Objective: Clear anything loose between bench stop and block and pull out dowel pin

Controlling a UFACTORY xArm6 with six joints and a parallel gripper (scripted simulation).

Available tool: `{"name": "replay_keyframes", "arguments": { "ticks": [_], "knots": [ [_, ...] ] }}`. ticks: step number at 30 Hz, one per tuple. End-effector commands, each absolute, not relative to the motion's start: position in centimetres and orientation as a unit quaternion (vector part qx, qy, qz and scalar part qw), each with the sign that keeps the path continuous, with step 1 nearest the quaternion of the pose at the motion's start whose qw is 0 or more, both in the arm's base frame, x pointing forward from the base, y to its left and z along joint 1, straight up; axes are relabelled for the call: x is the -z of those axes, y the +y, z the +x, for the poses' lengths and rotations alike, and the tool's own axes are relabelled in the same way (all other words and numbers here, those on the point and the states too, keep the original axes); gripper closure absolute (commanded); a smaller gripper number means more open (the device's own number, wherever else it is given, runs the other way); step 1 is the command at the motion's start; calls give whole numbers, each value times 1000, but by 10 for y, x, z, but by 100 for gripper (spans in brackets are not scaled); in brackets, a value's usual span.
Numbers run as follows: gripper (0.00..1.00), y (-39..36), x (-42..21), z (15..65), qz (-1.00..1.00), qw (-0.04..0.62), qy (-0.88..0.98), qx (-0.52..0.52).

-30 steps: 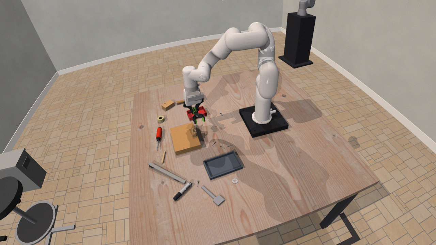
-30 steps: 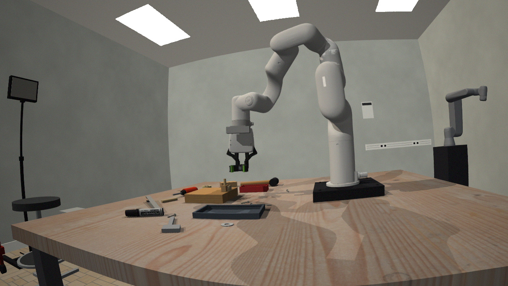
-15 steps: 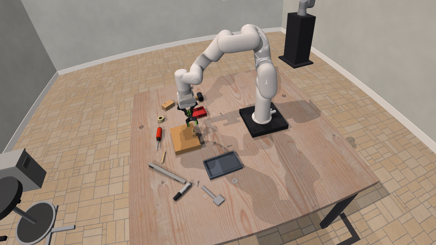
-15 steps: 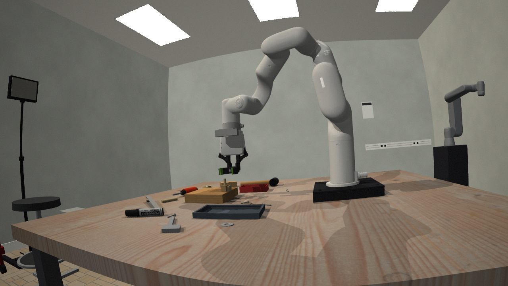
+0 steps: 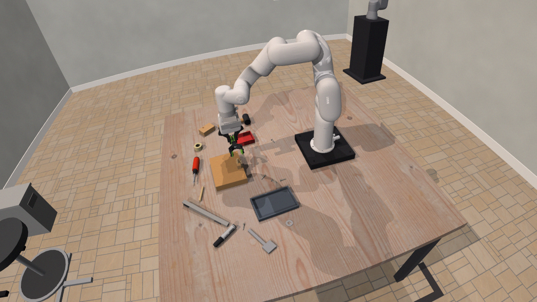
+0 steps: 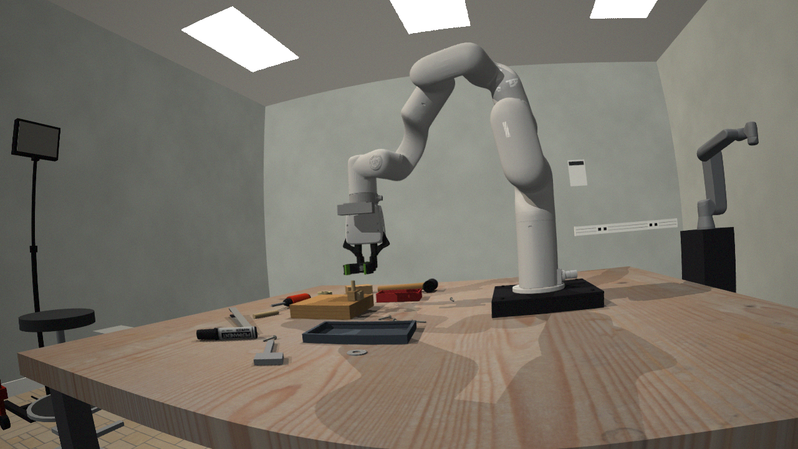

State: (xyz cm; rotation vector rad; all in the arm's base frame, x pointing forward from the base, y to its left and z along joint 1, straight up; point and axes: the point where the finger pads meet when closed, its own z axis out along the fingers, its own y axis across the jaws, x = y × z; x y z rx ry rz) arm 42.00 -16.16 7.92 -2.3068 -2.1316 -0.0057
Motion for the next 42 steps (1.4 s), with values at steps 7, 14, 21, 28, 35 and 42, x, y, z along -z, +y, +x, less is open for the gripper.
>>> {"name": "replay_keyframes", "arguments": {
  "ticks": [7,14,21,28,35,42],
  "knots": [
    [73,-162,-78,421,-734,-1,-679,3],
    [73,-162,-73,422,-734,-1,-679,3],
    [73,-162,-69,422,-734,-1,-679,3],
    [73,-162,-61,422,-734,-1,-679,3],
    [73,-162,-53,422,-734,-1,-679,3],
    [73,-162,-47,423,-734,-1,-679,3]
  ]
}}
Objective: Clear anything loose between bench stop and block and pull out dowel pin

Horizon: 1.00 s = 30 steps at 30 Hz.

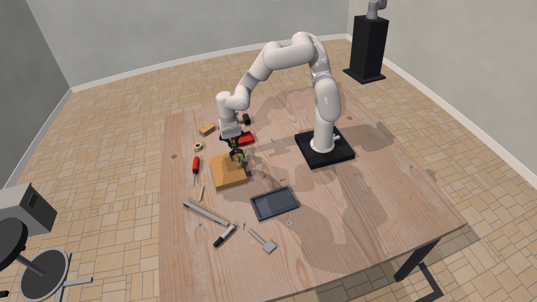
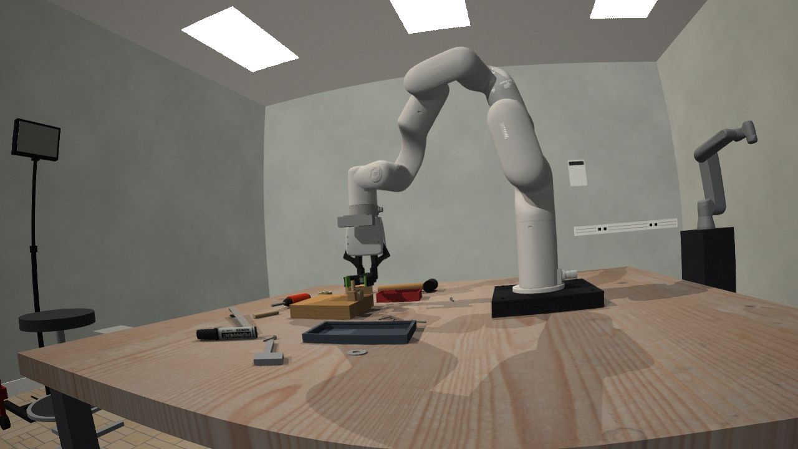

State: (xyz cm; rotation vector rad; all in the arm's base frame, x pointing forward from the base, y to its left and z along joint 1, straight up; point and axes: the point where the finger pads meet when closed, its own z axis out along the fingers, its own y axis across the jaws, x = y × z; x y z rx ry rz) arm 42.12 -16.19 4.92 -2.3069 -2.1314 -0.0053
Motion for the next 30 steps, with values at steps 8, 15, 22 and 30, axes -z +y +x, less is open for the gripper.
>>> {"name": "replay_keyframes", "arguments": {
  "ticks": [8,15,22,30],
  "knots": [
    [73,-162,-37,423,-734,-1,-679,3],
    [73,-163,-32,423,-734,-1,-679,3],
    [73,-163,-27,423,-734,-1,-679,3],
    [73,-163,-24,423,-734,-1,-679,3]
  ]
}}
